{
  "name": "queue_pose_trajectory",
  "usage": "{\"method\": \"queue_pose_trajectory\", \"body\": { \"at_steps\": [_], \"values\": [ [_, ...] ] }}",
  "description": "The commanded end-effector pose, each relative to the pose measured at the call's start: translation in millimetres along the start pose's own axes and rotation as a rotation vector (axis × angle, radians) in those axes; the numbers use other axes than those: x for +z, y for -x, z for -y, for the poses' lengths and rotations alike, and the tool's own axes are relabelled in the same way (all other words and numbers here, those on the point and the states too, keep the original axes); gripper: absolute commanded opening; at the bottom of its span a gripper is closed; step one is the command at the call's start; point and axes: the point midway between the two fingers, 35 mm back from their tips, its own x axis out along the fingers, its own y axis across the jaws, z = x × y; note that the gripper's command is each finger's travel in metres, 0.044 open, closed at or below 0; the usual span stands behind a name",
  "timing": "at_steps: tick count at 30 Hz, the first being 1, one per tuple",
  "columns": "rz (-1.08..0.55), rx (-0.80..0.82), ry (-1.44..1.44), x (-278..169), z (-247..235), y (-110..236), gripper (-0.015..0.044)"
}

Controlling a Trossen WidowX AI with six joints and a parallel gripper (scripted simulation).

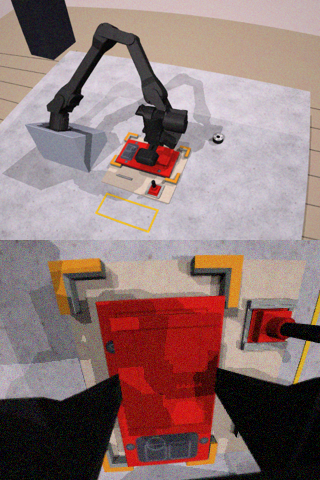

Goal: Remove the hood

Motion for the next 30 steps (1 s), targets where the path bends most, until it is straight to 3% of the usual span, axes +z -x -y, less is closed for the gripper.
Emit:
{"method": "queue_pose_trajectory", "body": {
  "at_steps": [1, 30],
  "values": [
    [0.002, 0.000, 0.002, 0.7, -0.2, 3.1, 0.0000],
    [0.002, -0.002, 0.001, 1.3, 0.5, 30.7, 0.0000]
  ]
}}
